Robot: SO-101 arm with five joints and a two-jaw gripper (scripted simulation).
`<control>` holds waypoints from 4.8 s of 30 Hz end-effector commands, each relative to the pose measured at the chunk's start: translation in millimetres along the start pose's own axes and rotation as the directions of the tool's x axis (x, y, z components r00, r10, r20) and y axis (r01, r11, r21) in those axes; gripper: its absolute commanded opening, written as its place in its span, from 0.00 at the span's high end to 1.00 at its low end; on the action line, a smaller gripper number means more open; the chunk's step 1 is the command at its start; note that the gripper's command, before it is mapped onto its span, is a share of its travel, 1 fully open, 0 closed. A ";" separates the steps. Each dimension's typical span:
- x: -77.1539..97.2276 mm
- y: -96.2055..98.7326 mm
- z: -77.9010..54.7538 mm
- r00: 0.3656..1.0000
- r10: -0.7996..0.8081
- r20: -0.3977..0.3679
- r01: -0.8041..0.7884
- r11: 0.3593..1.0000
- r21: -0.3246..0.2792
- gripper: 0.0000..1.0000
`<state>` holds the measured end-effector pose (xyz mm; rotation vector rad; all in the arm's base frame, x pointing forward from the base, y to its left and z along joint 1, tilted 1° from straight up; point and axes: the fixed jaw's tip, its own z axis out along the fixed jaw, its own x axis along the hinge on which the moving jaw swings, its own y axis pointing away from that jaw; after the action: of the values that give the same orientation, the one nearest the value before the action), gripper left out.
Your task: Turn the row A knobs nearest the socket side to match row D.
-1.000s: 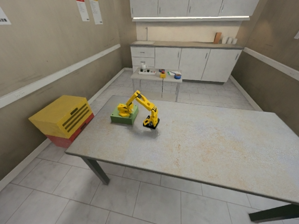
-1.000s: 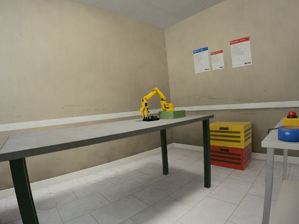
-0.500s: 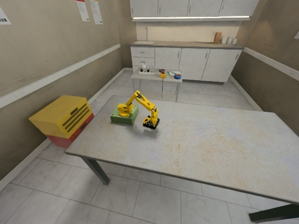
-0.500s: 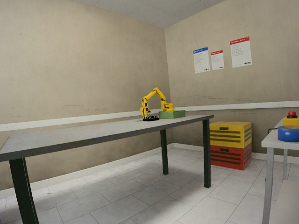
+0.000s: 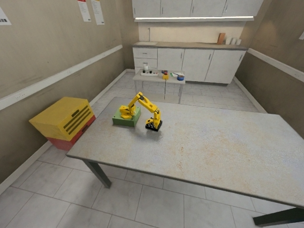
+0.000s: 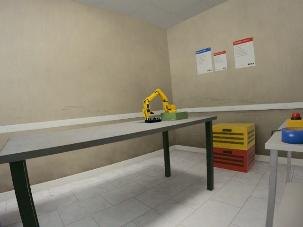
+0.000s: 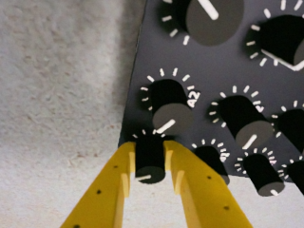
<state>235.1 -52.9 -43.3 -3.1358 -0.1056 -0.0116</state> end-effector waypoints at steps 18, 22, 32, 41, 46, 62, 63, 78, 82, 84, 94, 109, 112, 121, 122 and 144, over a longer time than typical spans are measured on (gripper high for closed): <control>-4.9 0.4 3.4 0.950 0.313 0.014 -0.313 0.950 -0.006 0.99; -5.2 0.2 3.4 0.926 0.378 0.014 -0.378 0.926 -0.007 0.99; -6.0 -0.2 3.4 0.855 0.519 0.013 -0.518 0.855 -0.009 0.99; -6.7 -0.6 3.4 0.774 0.633 0.011 -0.632 0.775 -0.011 0.99; -7.1 -1.0 3.4 0.716 0.698 0.010 -0.698 0.716 -0.012 0.99; -7.9 -2.0 3.4 0.526 0.850 0.007 -0.850 0.526 -0.014 0.99; -8.0 -2.1 3.4 0.511 0.859 0.007 -0.859 0.512 -0.014 0.99; -8.5 -3.3 3.4 0.305 0.952 0.003 -0.952 0.305 -0.015 0.99; -8.6 -3.7 3.4 0.238 0.971 0.002 -0.971 0.238 -0.016 0.99; -8.6 -3.7 3.4 0.238 0.971 0.002 -0.971 0.238 -0.016 0.99; -8.8 -4.7 3.4 0.066 0.998 0.000 -0.998 0.066 -0.016 0.99; -8.7 -6.0 3.4 -0.160 0.987 -0.004 -0.987 -0.160 -0.015 0.99; -8.7 -6.3 3.4 -0.212 0.977 -0.005 -0.977 -0.212 -0.015 0.99; -8.5 -7.0 3.4 -0.329 0.944 -0.007 -0.944 -0.329 -0.014 0.99; -8.4 -7.1 3.4 -0.346 0.938 -0.007 -0.938 -0.346 -0.014 0.99; -7.4 -8.8 3.4 -0.646 0.763 -0.011 -0.763 -0.646 -0.011 0.99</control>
<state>231.1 -43.7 -43.5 -1.4980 2.7472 -0.0192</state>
